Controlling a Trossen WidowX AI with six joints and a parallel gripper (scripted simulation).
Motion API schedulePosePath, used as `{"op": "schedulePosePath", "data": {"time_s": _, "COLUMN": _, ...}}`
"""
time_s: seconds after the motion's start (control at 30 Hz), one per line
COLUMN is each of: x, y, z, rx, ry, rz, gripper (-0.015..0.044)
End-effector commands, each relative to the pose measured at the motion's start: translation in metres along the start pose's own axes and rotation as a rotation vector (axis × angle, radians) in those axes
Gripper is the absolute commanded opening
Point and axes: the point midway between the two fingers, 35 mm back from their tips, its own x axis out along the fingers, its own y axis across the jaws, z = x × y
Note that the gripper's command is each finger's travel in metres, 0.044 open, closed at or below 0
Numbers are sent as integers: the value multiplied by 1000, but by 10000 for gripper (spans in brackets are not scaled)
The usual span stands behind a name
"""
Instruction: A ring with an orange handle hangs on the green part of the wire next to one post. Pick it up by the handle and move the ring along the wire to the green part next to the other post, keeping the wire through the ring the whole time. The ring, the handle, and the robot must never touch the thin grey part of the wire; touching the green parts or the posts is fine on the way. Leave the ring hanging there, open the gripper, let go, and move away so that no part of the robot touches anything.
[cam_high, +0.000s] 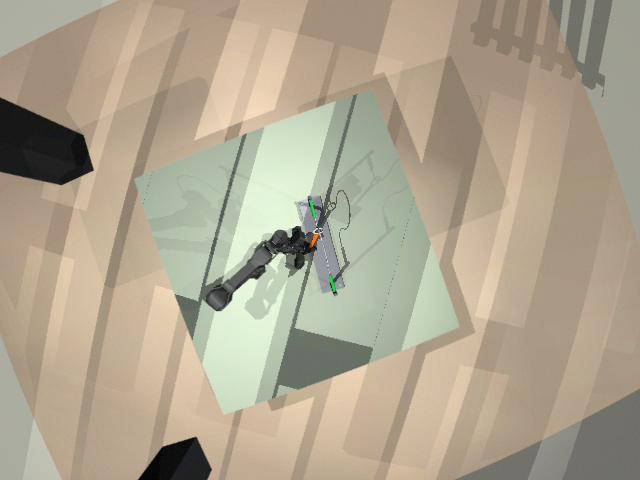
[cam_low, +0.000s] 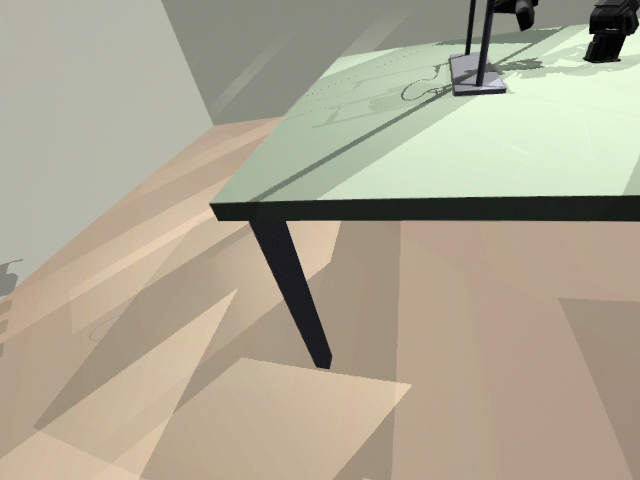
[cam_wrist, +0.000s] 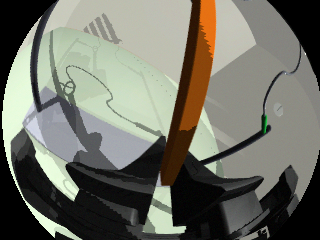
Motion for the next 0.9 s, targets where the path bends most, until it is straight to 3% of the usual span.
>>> {"op": "schedulePosePath", "data": {"time_s": 0.0, "x": -3, "y": 13, "z": 4, "rx": 91, "ry": 6, "rz": 36, "gripper": -150}}
{"op": "schedulePosePath", "data": {"time_s": 0.87, "x": -22, "y": 80, "z": 25, "rx": 450, "ry": 48, "rz": 220, "gripper": -150}}
